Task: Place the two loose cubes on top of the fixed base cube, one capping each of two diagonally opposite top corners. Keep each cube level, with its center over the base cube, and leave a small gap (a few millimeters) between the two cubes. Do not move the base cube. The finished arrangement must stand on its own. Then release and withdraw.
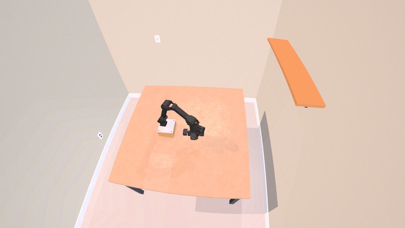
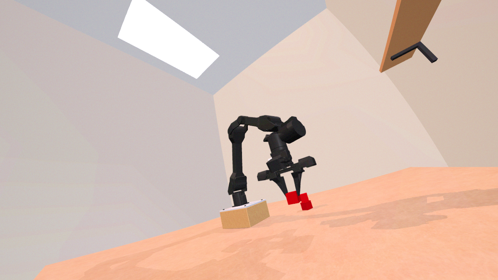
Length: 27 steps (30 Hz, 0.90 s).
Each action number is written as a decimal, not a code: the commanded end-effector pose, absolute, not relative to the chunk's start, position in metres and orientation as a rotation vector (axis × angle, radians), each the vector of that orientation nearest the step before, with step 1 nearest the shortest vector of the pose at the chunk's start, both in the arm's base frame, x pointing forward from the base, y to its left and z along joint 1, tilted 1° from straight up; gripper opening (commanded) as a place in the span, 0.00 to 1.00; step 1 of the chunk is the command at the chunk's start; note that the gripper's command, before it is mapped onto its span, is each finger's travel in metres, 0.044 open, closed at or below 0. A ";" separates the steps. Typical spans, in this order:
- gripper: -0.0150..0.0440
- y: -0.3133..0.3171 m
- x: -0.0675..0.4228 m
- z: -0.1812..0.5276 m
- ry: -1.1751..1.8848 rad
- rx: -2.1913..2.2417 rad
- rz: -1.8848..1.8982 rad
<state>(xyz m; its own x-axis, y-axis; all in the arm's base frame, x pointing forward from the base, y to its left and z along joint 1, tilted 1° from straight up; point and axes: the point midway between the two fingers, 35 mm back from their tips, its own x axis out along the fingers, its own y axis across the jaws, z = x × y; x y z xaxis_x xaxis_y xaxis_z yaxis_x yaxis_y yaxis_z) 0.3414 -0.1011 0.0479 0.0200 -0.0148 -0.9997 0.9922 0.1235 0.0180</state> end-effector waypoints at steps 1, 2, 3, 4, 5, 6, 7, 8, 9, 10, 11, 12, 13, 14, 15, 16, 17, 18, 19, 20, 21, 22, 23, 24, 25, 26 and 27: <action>0.43 -0.102 0.342 0.066 1.226 1.114 -1.108; 0.43 -0.102 0.342 0.069 1.226 1.114 -1.108; 0.43 -0.101 0.341 0.072 1.226 1.114 -1.108; 0.43 -0.101 0.341 0.076 1.226 1.114 -1.108; 0.43 -0.101 0.340 0.079 1.226 1.114 -1.108; 0.43 -0.101 0.340 0.082 1.226 1.114 -1.108; 0.43 -0.101 0.339 0.085 1.226 1.114 -1.108; 0.43 -0.100 0.339 0.088 1.226 1.114 -1.108; 0.43 -0.100 0.339 0.089 1.226 1.114 -1.108; 0.43 -0.100 0.339 0.090 1.226 1.114 -1.108; 0.43 -0.100 0.339 0.090 1.226 1.114 -1.108; 0.43 -0.100 0.339 0.090 1.226 1.114 -1.108; 0.43 -0.100 0.339 0.090 1.226 1.114 -1.107; 0.43 -0.098 0.339 0.090 1.227 1.112 -1.105; 0.43 -0.095 0.339 0.090 1.229 1.109 -1.102; 0.43 -0.092 0.339 0.089 1.232 1.106 -1.099; 0.43 -0.089 0.339 0.089 1.234 1.103 -1.095; 0.43 -0.085 0.339 0.089 1.236 1.099 -1.091; 0.43 -0.082 0.340 0.089 1.238 1.096 -1.088; 0.43 -0.079 0.340 0.088 1.240 1.093 -1.084; 0.43 -0.075 0.340 0.088 1.243 1.090 -1.081; 0.43 -0.072 0.340 0.088 1.245 1.086 -1.077; 0.43 -0.069 0.340 0.088 1.247 1.083 -1.073; 0.43 -0.065 0.340 0.088 1.249 1.080 -1.070; 0.43 -0.062 0.340 0.087 1.251 1.077 -1.066; 0.43 -0.059 0.339 0.087 1.253 1.073 -1.063; 0.43 -0.056 0.339 0.087 1.256 1.070 -1.059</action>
